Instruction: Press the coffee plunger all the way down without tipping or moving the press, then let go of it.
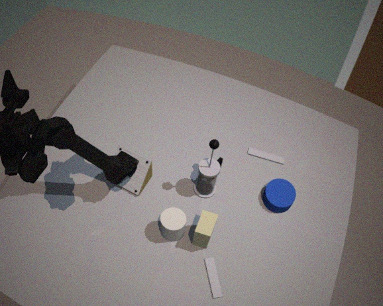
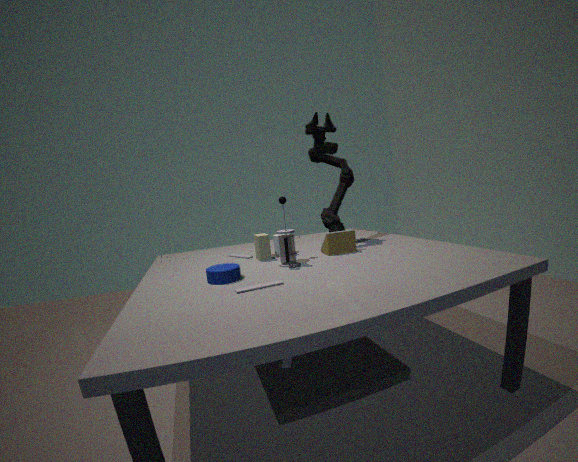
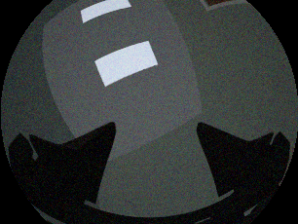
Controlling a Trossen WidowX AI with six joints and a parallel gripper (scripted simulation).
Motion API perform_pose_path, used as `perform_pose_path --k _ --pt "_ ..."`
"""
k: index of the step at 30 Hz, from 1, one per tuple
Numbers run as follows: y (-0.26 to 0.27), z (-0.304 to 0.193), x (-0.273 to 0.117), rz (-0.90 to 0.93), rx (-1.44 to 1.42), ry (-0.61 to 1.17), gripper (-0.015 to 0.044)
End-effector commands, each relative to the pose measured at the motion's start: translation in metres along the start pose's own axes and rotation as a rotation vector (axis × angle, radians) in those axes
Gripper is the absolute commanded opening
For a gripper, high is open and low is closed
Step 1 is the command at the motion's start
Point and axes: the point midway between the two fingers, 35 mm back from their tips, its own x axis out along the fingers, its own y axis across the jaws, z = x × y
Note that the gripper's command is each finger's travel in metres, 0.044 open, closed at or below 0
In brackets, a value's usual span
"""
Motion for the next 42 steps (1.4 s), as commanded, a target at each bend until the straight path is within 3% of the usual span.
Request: perform_pose_path --k 1,11,17,22,27,31,36,42 --pt "0.002 0.000 -0.001 0.006 0.015 0.006 0.0426" --pt "0.077 0.020 -0.033 0.196 0.568 0.200 0.0440" --pt "0.127 0.064 -0.056 0.343 1.009 0.341 0.0440" --pt "0.140 0.089 -0.066 0.403 1.191 0.404 0.0440" --pt "0.163 0.146 -0.081 0.546 1.537 0.523 0.0440" --pt "0.169 0.211 -0.092 0.705 1.850 0.624 0.0440" --pt "0.163 0.232 -0.092 0.741 1.959 0.631 0.0440" --pt "0.144 0.297 -0.095 0.918 2.214 0.689 0.0440"
